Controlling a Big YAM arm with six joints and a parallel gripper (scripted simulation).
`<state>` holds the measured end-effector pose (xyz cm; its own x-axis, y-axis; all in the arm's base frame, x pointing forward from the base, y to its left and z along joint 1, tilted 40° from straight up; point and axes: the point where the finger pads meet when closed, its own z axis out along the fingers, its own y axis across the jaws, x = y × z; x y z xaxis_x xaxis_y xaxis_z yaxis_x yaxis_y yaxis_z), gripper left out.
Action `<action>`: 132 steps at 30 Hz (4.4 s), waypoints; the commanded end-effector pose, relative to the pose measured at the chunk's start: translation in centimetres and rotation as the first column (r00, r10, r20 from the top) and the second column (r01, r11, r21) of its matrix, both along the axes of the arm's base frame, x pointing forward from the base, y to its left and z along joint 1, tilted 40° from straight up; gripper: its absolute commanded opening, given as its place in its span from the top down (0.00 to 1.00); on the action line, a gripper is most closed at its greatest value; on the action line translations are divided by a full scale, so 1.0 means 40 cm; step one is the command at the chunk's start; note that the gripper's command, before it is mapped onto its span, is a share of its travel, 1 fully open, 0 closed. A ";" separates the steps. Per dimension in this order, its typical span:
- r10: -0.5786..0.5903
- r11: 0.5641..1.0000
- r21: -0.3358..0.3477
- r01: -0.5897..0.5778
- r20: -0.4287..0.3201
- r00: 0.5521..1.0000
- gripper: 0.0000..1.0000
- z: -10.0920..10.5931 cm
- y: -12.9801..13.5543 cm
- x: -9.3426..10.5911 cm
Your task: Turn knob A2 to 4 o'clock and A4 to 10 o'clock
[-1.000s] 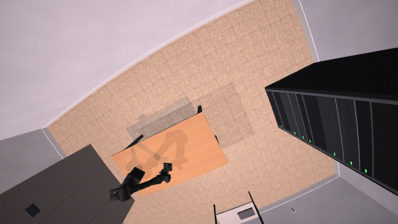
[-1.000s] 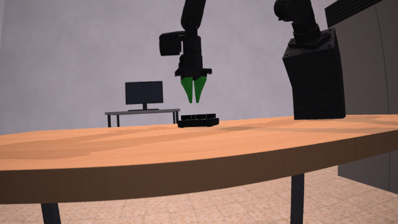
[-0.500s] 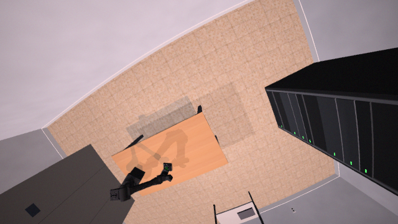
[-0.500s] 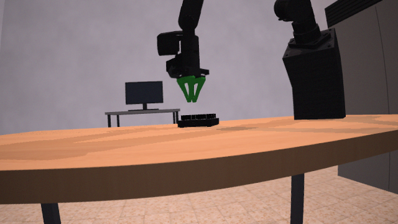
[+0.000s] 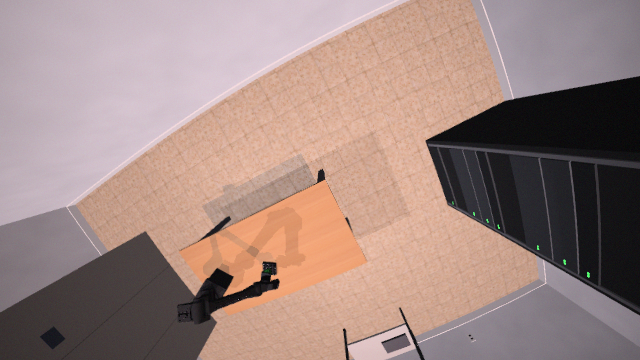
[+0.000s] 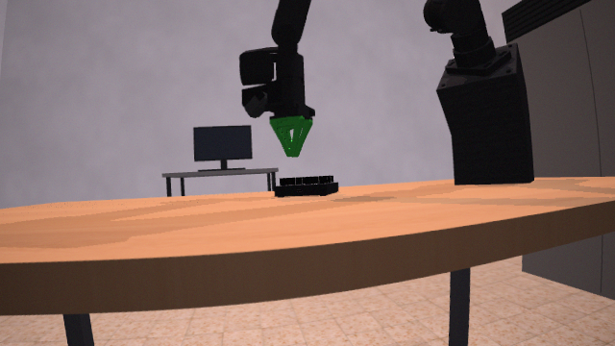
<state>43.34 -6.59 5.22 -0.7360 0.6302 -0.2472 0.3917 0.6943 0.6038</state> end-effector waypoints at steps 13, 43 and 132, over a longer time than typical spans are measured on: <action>0.388 0.891 -0.300 -0.340 0.117 0.914 0.81 0.019 -0.041 0.026; 0.884 0.328 -0.738 -0.590 0.021 0.467 0.81 0.040 -0.063 0.046; 0.968 0.029 -0.845 -0.534 -0.110 0.227 0.81 0.006 -0.028 0.097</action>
<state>45.79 -7.77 5.12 -0.3113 -0.7556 -0.5764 -0.7804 0.5493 -0.2987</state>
